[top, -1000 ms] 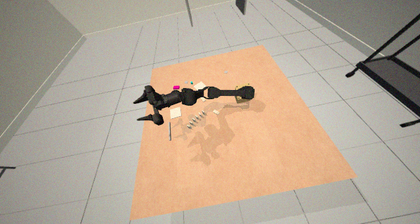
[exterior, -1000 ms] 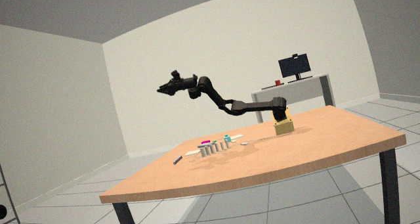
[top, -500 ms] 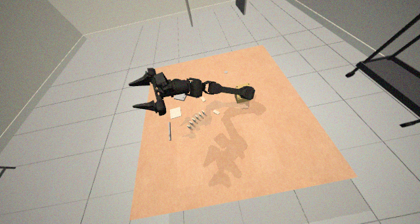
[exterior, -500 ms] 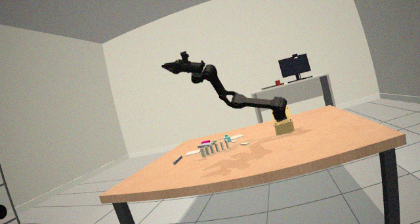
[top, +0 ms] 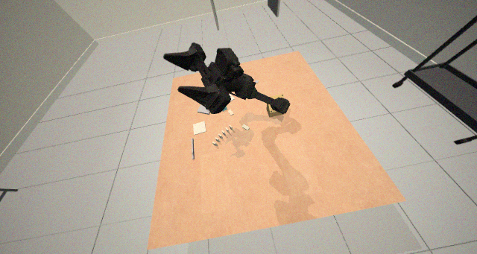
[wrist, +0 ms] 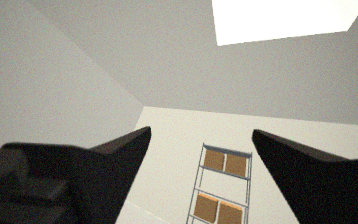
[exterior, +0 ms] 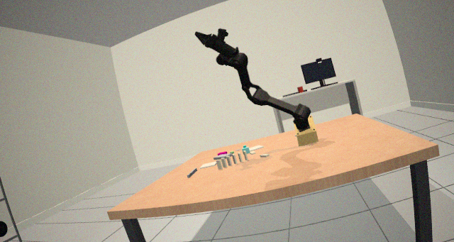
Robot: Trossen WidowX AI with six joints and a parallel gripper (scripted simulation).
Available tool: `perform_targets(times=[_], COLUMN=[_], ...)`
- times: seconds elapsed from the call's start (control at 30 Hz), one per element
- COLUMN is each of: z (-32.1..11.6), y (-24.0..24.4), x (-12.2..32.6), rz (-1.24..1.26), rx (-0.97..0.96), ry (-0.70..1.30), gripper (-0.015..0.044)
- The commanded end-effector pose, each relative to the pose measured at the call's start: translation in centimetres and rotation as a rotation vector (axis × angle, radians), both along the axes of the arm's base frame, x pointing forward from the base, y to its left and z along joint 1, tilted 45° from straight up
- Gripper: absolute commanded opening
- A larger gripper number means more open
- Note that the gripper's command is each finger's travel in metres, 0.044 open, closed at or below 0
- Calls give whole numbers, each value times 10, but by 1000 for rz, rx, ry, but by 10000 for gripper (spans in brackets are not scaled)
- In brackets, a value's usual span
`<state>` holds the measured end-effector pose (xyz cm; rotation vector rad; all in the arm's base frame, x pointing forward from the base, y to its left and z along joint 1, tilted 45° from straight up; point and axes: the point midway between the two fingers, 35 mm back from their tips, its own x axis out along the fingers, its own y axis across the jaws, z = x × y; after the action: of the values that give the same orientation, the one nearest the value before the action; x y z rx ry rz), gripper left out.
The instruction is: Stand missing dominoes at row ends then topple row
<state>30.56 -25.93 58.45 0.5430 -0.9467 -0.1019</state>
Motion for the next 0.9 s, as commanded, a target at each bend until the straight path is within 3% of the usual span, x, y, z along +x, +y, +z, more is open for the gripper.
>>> perform_targets(times=[0.0, 0.23, 0.47, 0.7, 0.87], z=[37, 79, 98, 95, 86], y=[11, 46, 125, 180, 258], x=[-65, -167, -247, -275, -299], rz=[-43, -90, -108, -110, -85], rx=[-50, -172, -413, -561, -747], ry=[-155, -387, -556, -594, -630], gripper=[440, 440, 440, 440, 440])
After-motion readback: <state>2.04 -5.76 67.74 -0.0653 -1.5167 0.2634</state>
